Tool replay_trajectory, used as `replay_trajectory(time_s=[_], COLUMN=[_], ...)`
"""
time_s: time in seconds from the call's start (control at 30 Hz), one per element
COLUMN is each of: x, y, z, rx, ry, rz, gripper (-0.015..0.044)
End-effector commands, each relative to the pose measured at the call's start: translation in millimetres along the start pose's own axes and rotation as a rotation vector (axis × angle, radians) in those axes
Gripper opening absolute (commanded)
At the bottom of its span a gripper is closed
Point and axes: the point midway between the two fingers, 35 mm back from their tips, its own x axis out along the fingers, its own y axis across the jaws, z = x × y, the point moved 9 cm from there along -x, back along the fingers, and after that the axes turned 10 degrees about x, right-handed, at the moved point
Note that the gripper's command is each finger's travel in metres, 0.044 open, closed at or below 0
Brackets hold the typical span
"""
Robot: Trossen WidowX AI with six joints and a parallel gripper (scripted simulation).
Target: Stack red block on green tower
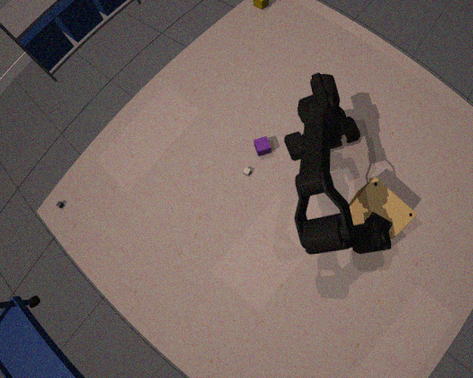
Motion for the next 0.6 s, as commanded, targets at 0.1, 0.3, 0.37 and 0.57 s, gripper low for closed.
replay_trajectory(time_s=[0.1,0.3,0.37,0.57], x=[26,28,28,28], y=[0,0,0,0], z=[-1,-1,-1,-1], rx=[0.006,0.006,0.006,0.006], ry=[0.008,0.009,0.009,0.009], rz=[0.006,0.006,0.006,0.006], gripper=[0.0000,0.0000,0.0000,0.0000])
